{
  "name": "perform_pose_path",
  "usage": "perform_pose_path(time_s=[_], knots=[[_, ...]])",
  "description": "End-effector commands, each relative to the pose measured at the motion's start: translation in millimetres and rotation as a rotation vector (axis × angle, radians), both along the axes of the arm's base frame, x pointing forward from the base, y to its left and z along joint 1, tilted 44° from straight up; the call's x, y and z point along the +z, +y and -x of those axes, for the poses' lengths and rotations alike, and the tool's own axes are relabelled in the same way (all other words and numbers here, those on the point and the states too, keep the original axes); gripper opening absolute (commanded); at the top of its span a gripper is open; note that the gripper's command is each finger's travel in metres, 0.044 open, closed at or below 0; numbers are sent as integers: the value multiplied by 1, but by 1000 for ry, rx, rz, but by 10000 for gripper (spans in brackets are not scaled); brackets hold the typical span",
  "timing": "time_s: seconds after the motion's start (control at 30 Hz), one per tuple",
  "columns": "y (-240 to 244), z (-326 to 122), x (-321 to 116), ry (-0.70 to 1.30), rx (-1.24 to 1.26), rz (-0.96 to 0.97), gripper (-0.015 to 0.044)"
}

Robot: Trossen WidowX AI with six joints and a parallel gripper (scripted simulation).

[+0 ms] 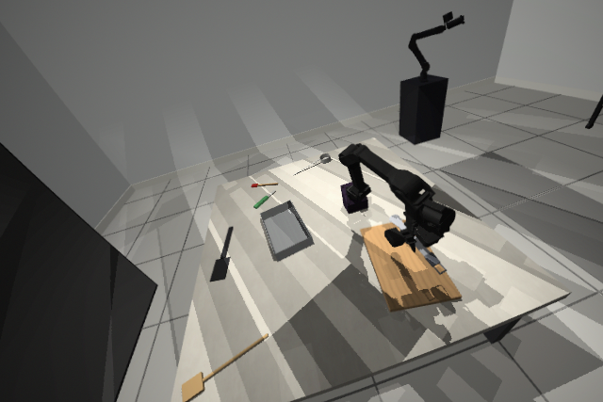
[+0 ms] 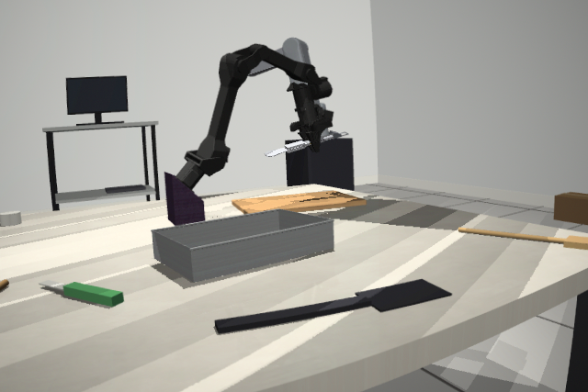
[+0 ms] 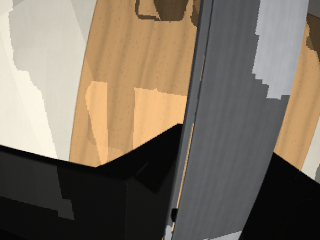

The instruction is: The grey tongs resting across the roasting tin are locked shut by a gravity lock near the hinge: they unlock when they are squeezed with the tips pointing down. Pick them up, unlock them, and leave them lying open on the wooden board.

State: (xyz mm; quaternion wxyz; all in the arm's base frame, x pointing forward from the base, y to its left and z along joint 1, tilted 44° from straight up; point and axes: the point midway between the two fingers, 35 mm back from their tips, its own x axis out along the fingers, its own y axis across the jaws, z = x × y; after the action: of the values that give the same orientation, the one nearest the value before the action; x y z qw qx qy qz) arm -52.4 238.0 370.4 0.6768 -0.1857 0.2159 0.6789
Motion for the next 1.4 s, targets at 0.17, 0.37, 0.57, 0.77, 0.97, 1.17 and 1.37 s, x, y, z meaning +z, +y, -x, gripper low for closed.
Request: perform_pose_path(time_s=[0.17,0.37,0.57,0.77,0.97,1.17,1.37], knots=[[-5,-5,-4,59,-35,157,-150],[-7,-6,-5,76,-47,200,-150],[-7,-6,-5,76,-47,200,-150],[-2,-6,-9,76,-47,200,-150],[6,-4,-14,75,-47,200,-150],[13,-3,-20,75,-47,200,-150],[21,-2,-27,74,-47,199,-150]])
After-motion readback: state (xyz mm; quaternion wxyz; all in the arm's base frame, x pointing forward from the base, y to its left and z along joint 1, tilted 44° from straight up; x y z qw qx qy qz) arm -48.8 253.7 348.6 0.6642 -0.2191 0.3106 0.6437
